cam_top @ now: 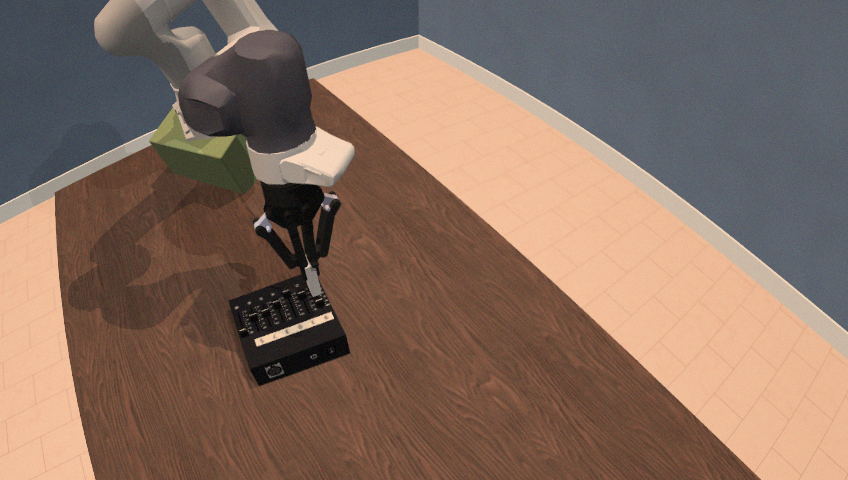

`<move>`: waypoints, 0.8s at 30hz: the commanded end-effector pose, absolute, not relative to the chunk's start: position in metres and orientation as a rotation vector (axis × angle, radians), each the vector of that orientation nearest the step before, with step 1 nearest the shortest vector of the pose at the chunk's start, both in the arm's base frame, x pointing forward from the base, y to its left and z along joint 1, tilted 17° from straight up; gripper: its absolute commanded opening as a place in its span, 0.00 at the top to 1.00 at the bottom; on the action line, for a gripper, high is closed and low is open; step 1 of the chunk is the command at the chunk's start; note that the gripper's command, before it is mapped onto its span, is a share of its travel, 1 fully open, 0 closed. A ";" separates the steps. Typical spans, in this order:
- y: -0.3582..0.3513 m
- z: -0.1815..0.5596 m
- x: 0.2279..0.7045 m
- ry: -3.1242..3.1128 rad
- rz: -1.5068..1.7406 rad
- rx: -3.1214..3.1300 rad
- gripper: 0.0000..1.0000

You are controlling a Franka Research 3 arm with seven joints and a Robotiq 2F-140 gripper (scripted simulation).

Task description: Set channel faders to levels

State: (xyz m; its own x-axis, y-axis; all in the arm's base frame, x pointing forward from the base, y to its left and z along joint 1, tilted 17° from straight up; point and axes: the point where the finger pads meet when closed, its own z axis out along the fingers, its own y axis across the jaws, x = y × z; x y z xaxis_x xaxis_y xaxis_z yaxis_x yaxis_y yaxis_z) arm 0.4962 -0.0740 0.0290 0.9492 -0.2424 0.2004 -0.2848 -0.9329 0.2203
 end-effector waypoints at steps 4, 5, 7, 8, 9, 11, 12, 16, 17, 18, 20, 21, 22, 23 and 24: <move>-0.068 0.046 0.492 -0.388 0.239 2.854 1.00; -0.067 0.049 0.491 -0.388 0.239 2.854 1.00; -0.066 0.053 0.491 -0.388 0.239 2.854 1.00; -0.066 0.053 0.491 -0.388 0.239 2.854 1.00; -0.066 0.053 0.491 -0.388 0.239 2.854 1.00; -0.066 0.055 0.490 -0.388 0.239 2.854 1.00; -0.065 0.056 0.490 -0.388 0.239 2.854 1.00; -0.065 0.057 0.490 -0.388 0.239 2.854 1.00; -0.065 0.057 0.490 -0.388 0.239 2.854 1.00; -0.065 0.057 0.490 -0.388 0.239 2.854 1.00; -0.065 0.057 0.490 -0.388 0.239 2.854 1.00; -0.065 0.057 0.490 -0.388 0.239 2.854 1.00; -0.065 0.057 0.490 -0.388 0.239 2.854 1.00; -0.065 0.057 0.490 -0.388 0.239 2.854 1.00; -0.065 0.057 0.490 -0.388 0.239 2.854 1.00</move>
State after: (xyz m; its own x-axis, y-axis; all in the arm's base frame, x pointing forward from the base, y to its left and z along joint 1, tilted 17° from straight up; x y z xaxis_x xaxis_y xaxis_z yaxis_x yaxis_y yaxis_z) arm 0.4926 -0.0656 0.0574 0.9483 -0.2454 0.2010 -0.2880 -0.9317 0.2213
